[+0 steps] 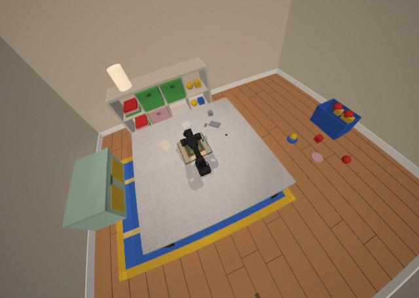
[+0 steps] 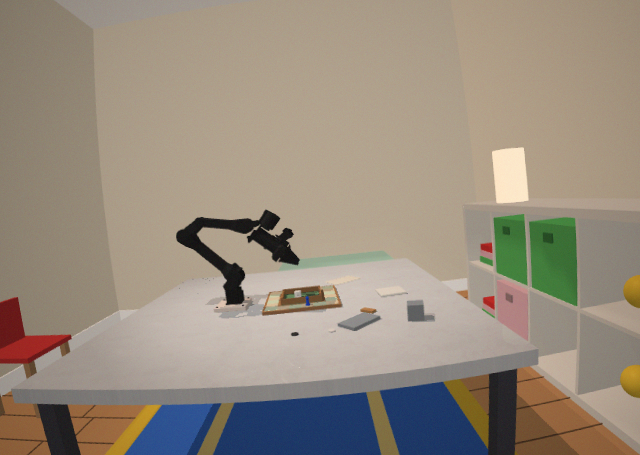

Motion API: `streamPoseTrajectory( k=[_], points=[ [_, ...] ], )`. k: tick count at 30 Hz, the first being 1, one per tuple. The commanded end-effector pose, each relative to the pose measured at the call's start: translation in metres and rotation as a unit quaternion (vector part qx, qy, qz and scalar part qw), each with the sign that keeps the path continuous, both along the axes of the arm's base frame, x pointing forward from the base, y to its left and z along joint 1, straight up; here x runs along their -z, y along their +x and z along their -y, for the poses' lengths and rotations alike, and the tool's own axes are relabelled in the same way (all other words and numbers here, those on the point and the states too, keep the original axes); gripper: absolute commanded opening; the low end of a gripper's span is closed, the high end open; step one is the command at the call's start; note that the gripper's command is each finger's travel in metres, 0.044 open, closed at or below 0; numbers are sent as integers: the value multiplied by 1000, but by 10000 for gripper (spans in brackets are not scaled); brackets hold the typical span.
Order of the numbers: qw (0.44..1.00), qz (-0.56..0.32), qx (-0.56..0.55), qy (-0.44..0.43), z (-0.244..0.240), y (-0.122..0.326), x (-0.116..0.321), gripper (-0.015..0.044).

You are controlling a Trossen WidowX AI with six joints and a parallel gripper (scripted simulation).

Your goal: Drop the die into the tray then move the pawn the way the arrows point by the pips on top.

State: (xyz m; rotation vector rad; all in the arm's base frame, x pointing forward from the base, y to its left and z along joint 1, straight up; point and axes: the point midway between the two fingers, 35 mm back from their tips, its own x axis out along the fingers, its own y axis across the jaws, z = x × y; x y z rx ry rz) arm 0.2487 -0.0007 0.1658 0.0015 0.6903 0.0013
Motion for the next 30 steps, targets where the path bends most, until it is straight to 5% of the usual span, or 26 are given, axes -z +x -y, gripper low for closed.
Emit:
streamPoseTrajectory(
  k=[1, 17, 23, 30],
  points=[
    [1000, -8, 3, 0, 1, -2, -7, 440],
    [918, -398, 2, 1, 1, 21, 33, 440],
    [926, -378, 0, 3, 0, 21, 30, 440],
    [922, -387, -16, -6, 48, 40, 41, 256]
  ],
)
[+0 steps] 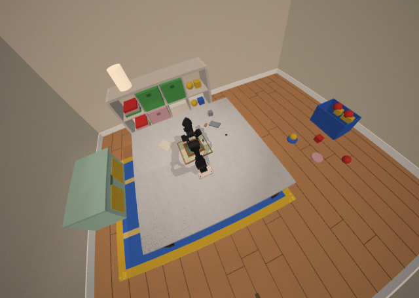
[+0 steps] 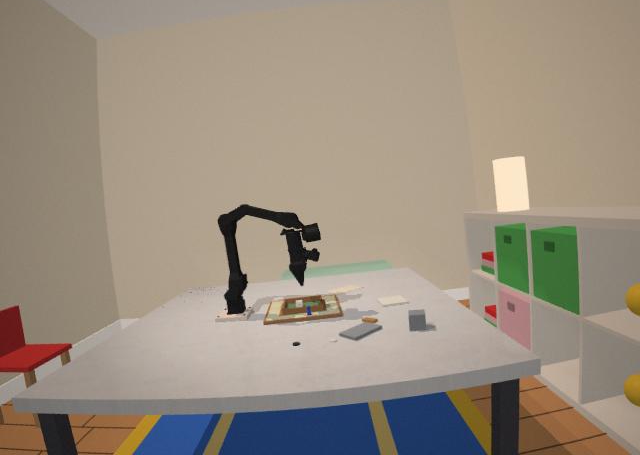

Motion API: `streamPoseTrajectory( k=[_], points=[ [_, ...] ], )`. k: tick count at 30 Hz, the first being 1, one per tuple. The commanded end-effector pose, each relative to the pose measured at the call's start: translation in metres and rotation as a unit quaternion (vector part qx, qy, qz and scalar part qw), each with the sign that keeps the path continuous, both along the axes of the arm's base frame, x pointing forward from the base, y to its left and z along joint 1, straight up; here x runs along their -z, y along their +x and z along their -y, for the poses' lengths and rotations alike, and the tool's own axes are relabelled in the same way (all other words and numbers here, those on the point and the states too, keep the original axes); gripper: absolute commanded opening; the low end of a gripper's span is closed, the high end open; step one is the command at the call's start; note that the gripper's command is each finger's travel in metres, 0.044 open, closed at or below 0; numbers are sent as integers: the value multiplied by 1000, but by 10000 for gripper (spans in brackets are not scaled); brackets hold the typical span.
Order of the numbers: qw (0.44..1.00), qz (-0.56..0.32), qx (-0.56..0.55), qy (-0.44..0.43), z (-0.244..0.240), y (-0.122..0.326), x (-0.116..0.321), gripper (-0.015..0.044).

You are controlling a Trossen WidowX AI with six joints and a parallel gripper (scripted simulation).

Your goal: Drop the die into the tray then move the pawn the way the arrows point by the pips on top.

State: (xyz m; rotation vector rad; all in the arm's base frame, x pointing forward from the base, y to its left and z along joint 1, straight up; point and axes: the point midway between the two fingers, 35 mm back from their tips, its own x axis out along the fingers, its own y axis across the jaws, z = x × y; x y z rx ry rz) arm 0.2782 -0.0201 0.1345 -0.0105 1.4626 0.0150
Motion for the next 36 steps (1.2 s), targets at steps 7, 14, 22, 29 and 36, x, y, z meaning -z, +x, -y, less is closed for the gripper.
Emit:
streamPoseTrajectory(
  k=[7, 14, 22, 29, 36],
  points=[
    [996, -39, -75, -11, 96, 20, 31, 200],
    [996, -39, -75, -11, 95, 21, 31, 200],
    [996, -39, -75, -11, 95, 22, 46, 200],
    [996, -39, -75, -11, 95, 23, 51, 200],
    [996, -39, -75, -11, 96, 24, 62, 200]
  ],
)
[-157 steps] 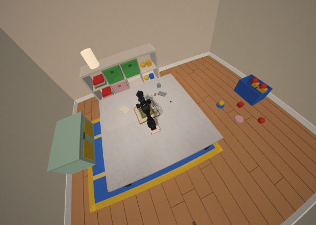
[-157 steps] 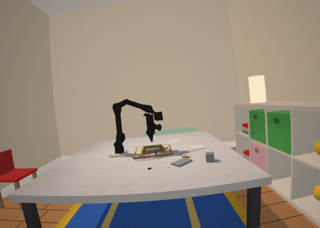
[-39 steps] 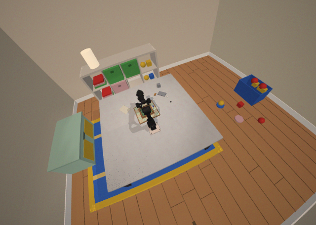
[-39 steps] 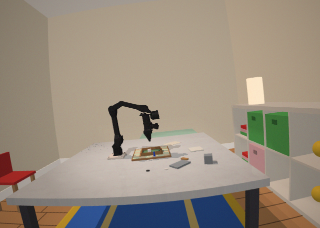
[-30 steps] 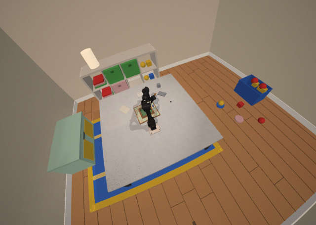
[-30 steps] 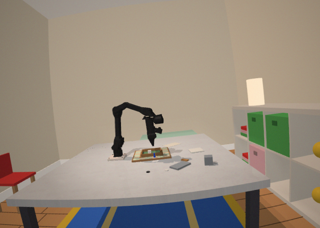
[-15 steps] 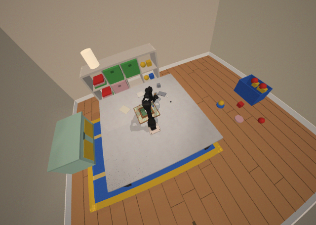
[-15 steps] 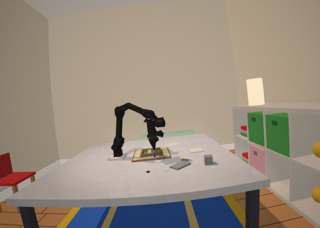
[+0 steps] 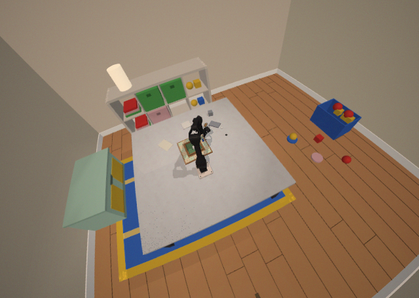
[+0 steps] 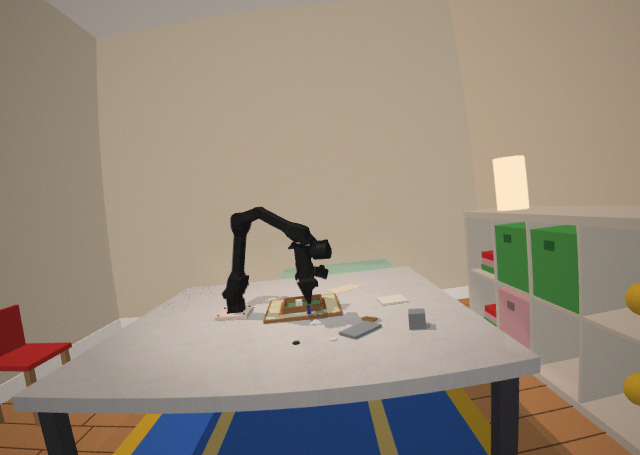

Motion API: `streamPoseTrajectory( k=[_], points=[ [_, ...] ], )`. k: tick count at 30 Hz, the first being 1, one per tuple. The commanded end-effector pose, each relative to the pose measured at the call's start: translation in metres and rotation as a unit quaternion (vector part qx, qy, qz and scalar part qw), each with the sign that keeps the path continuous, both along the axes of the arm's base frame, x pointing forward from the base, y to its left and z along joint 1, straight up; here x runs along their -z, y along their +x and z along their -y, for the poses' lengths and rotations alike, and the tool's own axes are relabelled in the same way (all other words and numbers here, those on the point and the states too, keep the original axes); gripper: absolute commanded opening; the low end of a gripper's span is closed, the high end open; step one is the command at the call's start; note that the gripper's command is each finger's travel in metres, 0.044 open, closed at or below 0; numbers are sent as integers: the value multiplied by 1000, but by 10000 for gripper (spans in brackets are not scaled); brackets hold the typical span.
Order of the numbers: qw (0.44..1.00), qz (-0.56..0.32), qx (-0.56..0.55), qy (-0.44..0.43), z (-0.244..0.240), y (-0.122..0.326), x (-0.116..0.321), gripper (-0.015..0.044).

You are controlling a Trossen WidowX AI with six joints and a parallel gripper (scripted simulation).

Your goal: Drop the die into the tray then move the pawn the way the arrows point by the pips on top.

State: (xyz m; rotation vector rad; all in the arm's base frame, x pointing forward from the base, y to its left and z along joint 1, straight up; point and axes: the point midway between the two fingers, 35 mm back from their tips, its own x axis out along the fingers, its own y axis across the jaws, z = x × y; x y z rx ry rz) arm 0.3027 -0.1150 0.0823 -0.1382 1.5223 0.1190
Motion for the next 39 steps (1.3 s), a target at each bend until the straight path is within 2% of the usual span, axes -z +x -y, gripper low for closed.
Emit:
streamPoseTrajectory(
  k=[1, 18, 24, 30, 35, 39],
  points=[
    [1000, -8, -1, 0, 1, -1, 12, 200],
    [1000, -8, -1, 0, 1, -1, 35, 200],
    [1000, -8, -1, 0, 1, -1, 35, 43],
    [1000, -8, -1, 0, 1, -1, 35, 2],
    [1000, -8, -1, 0, 1, 0, 31, 0],
    [1000, -8, -1, 0, 2, 2, 11, 0]
  ],
)
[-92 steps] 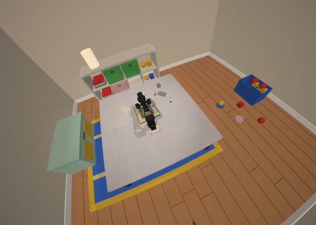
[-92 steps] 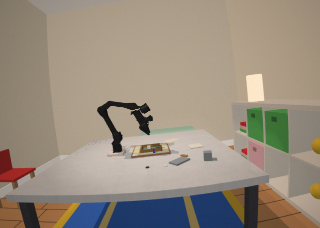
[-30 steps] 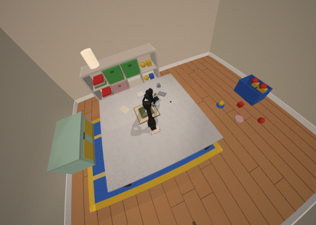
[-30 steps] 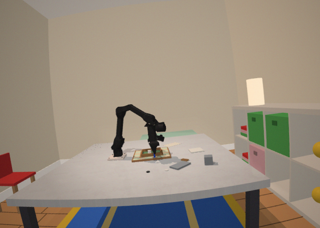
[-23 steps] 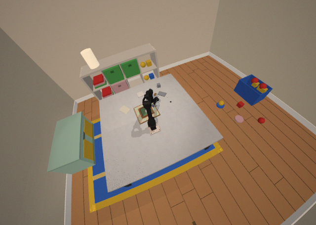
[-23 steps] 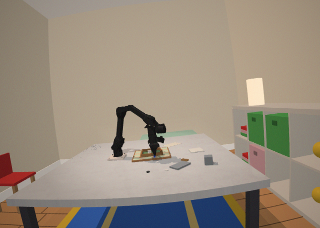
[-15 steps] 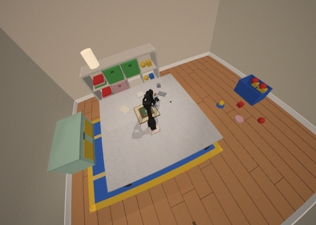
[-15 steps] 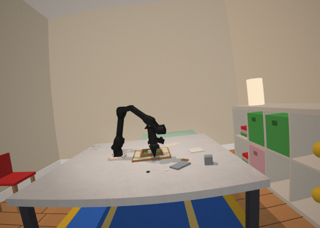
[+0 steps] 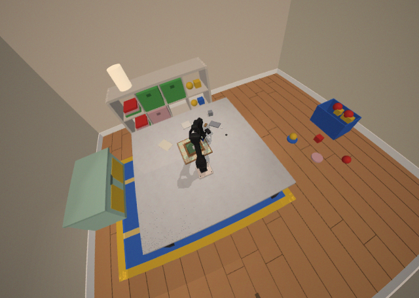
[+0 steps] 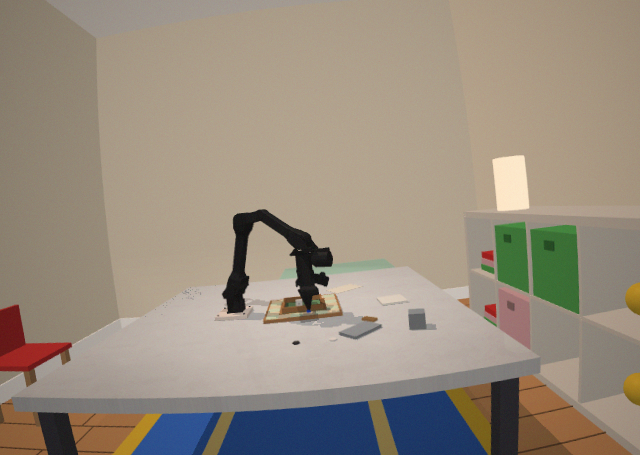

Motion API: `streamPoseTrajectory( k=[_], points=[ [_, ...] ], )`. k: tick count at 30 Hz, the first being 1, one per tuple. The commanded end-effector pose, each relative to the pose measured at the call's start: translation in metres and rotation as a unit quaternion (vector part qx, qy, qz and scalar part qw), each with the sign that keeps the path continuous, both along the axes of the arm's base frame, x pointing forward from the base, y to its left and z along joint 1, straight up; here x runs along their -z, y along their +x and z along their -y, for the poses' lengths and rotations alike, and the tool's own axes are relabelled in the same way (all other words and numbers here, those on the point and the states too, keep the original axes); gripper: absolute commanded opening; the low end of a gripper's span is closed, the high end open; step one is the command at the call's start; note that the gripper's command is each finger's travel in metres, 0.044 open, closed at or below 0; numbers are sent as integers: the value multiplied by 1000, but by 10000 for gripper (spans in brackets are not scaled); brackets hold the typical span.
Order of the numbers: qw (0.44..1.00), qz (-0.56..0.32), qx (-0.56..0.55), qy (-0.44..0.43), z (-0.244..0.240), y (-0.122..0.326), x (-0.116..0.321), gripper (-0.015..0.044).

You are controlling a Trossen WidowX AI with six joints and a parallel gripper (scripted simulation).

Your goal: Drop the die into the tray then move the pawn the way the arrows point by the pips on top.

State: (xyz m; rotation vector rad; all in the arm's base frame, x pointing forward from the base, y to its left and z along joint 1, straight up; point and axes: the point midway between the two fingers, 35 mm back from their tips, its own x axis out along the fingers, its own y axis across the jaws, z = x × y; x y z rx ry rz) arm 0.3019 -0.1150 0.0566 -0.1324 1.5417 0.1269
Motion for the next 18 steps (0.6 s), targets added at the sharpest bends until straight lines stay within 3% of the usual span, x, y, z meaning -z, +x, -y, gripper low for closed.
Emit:
streamPoseTrajectory(
  k=[1, 18],
  points=[
    [1000, 2, -1, -4, 3, 3, -19, 0],
    [1000, 3, 0, -4, 1, -5, -111, 0]
  ],
)
